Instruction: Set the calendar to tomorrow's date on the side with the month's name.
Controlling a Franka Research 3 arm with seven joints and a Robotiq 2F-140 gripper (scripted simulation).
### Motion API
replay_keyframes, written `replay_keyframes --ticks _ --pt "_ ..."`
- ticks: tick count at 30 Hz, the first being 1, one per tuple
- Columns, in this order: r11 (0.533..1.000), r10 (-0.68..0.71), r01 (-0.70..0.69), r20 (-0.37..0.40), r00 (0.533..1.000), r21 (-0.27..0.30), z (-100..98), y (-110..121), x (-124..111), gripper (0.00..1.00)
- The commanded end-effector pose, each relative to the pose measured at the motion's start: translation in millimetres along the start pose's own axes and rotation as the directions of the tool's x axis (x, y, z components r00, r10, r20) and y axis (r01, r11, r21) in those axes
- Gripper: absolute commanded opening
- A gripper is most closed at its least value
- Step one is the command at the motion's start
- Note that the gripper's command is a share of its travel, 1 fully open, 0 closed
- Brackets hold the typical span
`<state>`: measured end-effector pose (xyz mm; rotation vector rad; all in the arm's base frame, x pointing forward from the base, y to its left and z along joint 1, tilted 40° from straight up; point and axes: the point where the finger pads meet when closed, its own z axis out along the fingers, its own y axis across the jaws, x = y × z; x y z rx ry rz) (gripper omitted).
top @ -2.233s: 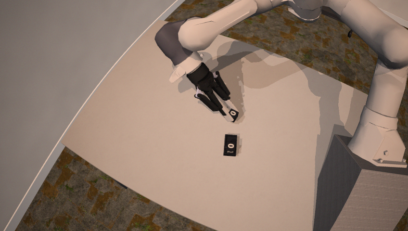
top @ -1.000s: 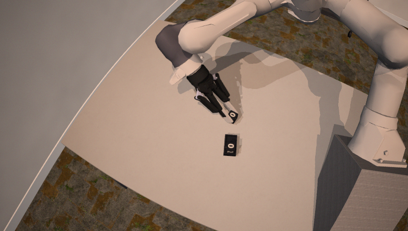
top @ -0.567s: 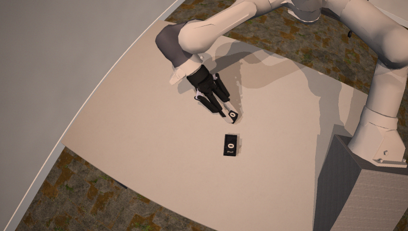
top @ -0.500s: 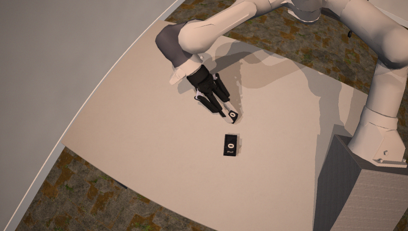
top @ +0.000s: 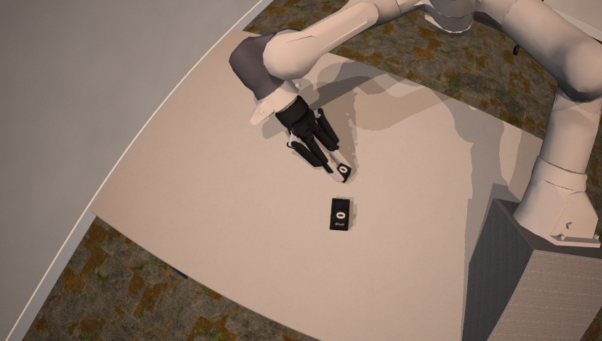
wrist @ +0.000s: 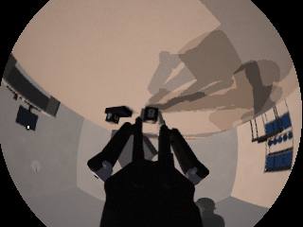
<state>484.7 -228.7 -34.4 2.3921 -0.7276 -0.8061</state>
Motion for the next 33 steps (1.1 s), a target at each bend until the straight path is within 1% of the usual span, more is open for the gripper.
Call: replay_keyframes --ticks 1,33 --pt "1.0 -0.002 0.002 -0.003 1.0 0.0 1.9 1.1 3.1 0.17" --pt "1.0 -0.002 0.002 -0.003 1.0 0.0 5.1 1.1 6.4 0.17"
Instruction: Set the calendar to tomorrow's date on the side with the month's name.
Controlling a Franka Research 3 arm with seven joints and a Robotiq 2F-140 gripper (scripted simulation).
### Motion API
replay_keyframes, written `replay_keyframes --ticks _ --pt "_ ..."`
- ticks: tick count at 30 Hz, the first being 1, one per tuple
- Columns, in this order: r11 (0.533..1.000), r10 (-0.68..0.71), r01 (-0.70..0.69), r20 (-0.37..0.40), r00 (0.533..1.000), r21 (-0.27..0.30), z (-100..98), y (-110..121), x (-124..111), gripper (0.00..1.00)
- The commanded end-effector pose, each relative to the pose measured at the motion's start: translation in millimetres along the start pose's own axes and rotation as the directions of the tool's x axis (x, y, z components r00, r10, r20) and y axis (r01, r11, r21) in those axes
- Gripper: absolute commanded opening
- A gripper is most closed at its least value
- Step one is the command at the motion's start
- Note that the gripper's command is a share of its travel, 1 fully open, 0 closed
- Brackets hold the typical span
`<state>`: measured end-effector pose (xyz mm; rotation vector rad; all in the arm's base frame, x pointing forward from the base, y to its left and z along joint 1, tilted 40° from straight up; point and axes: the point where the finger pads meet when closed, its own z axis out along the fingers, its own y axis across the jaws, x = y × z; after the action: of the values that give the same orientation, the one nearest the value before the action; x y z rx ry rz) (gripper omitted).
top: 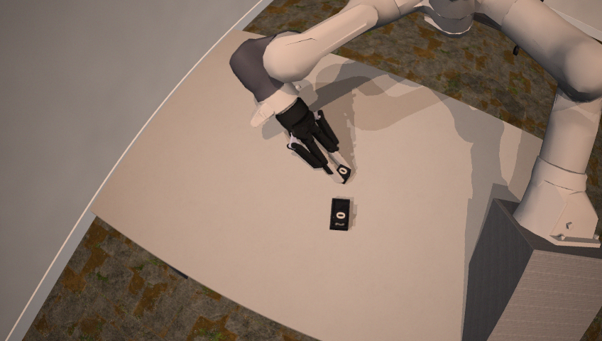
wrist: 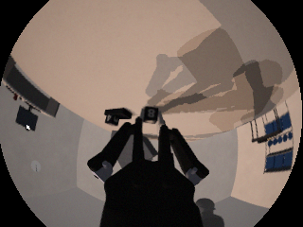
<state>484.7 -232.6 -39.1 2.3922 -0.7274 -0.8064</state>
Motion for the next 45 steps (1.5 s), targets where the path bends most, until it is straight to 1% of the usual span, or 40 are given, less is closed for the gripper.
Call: replay_keyframes --ticks 1,37,38,40,41,45 --pt "1.0 -0.002 0.002 -0.003 1.0 0.0 0.7 1.1 2.1 0.17" --pt "1.0 -0.002 0.002 -0.003 1.0 0.0 0.7 1.1 2.1 0.17" --pt "1.0 -0.002 0.002 -0.003 1.0 0.0 0.7 1.1 2.1 0.2" --pt "1.0 -0.002 0.002 -0.003 1.0 0.0 0.7 1.1 2.1 0.2" --pt "1.0 -0.002 0.002 -0.003 1.0 0.0 0.7 1.1 2.1 0.22" --pt "1.0 -0.002 0.002 -0.003 1.0 0.0 0.7 1.1 2.1 0.22"
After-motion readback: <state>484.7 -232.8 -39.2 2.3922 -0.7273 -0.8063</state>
